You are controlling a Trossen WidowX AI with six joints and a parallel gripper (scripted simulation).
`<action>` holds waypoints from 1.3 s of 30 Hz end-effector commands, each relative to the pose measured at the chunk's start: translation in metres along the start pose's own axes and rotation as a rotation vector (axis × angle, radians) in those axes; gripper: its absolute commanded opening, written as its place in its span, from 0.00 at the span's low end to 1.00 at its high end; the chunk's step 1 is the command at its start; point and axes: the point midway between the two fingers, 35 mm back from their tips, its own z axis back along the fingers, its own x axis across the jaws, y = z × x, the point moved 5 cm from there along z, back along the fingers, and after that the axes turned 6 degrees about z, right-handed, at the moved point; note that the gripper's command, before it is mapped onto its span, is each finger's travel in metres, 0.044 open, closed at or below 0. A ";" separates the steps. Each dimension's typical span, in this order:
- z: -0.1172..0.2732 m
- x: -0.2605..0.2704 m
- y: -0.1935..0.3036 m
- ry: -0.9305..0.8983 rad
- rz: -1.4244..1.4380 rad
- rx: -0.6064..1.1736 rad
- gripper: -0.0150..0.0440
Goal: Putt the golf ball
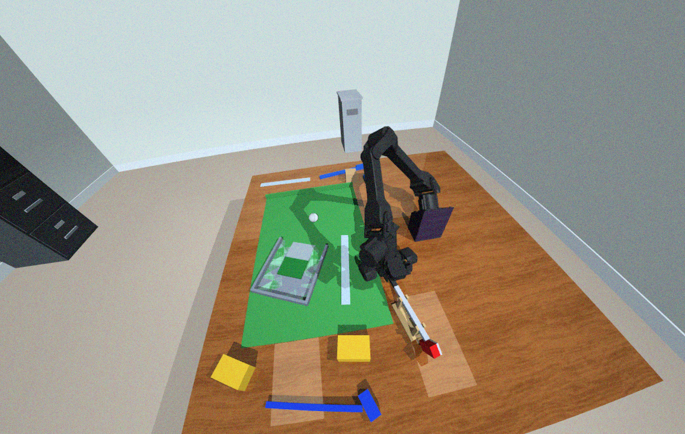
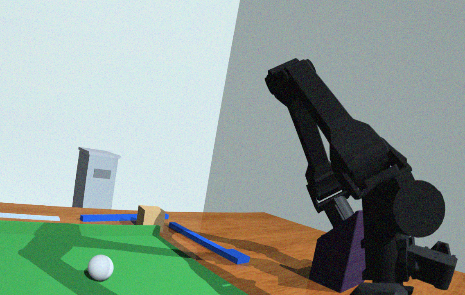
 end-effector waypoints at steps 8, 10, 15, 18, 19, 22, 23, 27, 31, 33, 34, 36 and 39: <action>0.019 -0.004 -0.006 0.003 0.000 -0.002 0.25; 0.033 -0.005 -0.011 0.003 0.000 -0.004 0.25; 0.076 -0.005 -0.022 0.001 0.000 -0.005 0.25; 0.096 -0.003 -0.027 0.000 0.000 -0.005 0.25; 0.097 -0.003 -0.027 0.000 0.000 -0.005 0.25; 0.097 -0.003 -0.027 0.000 0.000 -0.005 0.25; 0.089 -0.003 -0.024 0.003 0.003 0.004 0.25; 0.095 -0.005 -0.013 0.004 -0.071 0.000 0.25; 0.106 -0.009 0.008 0.007 -0.218 -0.007 0.25; 0.112 -0.011 0.020 0.011 -0.297 -0.006 0.25; 0.115 -0.012 0.026 0.015 -0.342 -0.002 0.25; 0.121 -0.013 0.039 0.023 -0.431 0.006 0.25; 0.129 -0.014 0.059 0.035 -0.565 0.017 0.25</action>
